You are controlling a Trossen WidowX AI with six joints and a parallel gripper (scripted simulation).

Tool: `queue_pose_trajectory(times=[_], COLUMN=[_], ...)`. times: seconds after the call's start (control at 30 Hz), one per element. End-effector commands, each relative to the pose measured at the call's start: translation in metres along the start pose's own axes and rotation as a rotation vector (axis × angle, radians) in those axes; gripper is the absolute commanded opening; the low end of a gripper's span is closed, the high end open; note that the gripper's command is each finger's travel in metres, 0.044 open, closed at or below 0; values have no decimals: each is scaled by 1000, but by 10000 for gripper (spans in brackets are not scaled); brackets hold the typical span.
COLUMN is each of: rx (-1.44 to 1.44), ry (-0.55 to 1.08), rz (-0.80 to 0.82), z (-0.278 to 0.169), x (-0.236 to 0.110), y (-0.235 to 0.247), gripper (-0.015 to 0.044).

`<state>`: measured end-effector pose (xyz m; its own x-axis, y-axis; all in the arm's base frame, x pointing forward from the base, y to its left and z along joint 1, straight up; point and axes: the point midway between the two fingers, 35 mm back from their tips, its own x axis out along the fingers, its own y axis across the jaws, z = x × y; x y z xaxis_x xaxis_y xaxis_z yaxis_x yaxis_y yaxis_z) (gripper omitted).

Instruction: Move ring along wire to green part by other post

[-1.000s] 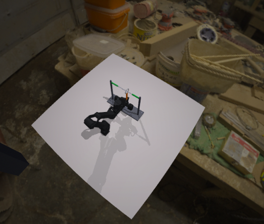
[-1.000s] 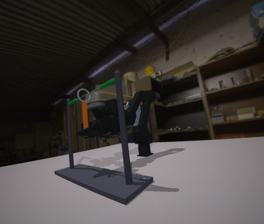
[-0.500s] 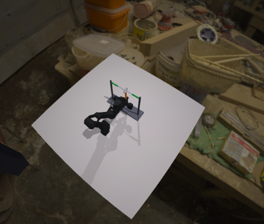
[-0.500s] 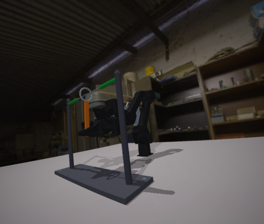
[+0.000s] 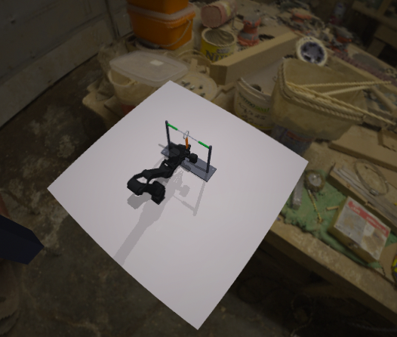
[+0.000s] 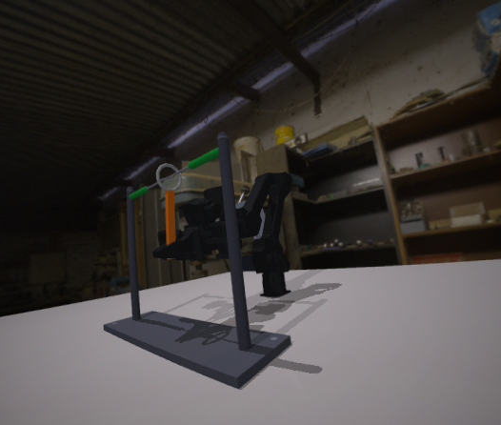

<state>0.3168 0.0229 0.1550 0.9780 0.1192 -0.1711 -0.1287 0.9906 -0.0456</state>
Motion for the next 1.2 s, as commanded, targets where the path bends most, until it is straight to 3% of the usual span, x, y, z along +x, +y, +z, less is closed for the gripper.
queue_pose_trajectory(times=[0.0,1.17], rx=[20,64], ry=[0,0], rz=[-10,-9], z=[0,3], x=[0,4], y=[5,45], gripper=[-150,-150])
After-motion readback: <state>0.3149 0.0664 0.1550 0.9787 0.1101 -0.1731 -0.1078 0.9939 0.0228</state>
